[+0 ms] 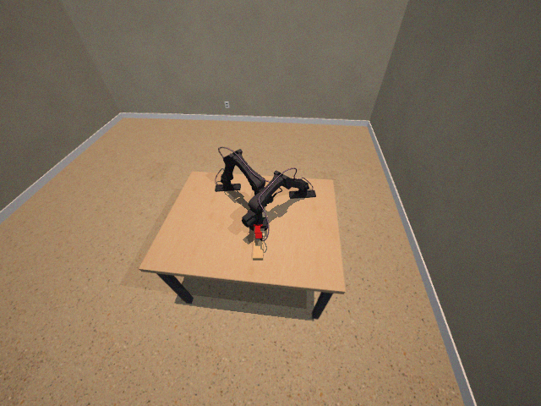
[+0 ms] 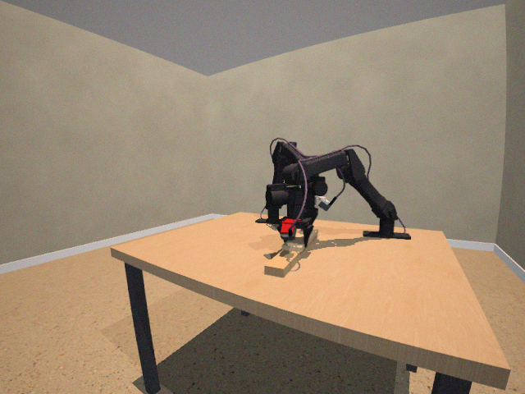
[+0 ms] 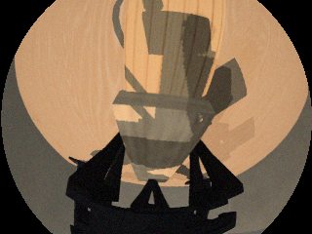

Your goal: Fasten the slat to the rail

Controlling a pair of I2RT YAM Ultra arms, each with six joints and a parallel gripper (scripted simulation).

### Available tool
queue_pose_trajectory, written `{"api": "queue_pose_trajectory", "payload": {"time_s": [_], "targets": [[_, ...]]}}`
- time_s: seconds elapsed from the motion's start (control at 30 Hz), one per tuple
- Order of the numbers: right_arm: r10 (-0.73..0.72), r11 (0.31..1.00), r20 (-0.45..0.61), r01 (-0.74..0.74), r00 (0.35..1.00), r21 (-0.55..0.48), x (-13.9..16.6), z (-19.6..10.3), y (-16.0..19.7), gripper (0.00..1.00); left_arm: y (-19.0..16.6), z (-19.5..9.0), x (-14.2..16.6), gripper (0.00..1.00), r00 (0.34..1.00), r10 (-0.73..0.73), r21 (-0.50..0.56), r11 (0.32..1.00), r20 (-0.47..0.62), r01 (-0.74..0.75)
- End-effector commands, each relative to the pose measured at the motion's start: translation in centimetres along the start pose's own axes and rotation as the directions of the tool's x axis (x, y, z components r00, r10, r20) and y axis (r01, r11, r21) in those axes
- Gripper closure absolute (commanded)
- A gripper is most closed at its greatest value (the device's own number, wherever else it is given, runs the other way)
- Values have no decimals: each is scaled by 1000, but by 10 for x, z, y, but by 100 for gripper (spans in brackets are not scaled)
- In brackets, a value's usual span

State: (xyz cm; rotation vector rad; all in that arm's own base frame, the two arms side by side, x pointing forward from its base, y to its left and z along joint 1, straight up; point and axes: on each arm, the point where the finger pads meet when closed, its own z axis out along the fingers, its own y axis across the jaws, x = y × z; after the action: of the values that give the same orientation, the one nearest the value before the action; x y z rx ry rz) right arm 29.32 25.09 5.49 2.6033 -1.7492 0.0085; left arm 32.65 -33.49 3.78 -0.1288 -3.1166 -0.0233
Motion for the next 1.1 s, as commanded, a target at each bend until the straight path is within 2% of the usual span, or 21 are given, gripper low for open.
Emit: {"api": "queue_pose_trajectory", "payload": {"time_s": [0.0,0.67,0.87,1.07], "targets": [[0,1000,5,0,1000,14,-1,-4,-3,89,-1,-6,-1,28,1000,0,10,1000,11,0],[7,1000,5,-7,1000,13,-1,-4,-2,89,-1,-6,-1,28,1000,0,10,1000,11,0],[216,976,8,-216,976,12,-1,-4,-3,89,-1,-6,-1,28,1000,0,10,1000,11,0],[440,898,11,-440,898,10,-1,-4,-3,89,-1,-6,-1,28,1000,0,10,1000,11,0]]}}
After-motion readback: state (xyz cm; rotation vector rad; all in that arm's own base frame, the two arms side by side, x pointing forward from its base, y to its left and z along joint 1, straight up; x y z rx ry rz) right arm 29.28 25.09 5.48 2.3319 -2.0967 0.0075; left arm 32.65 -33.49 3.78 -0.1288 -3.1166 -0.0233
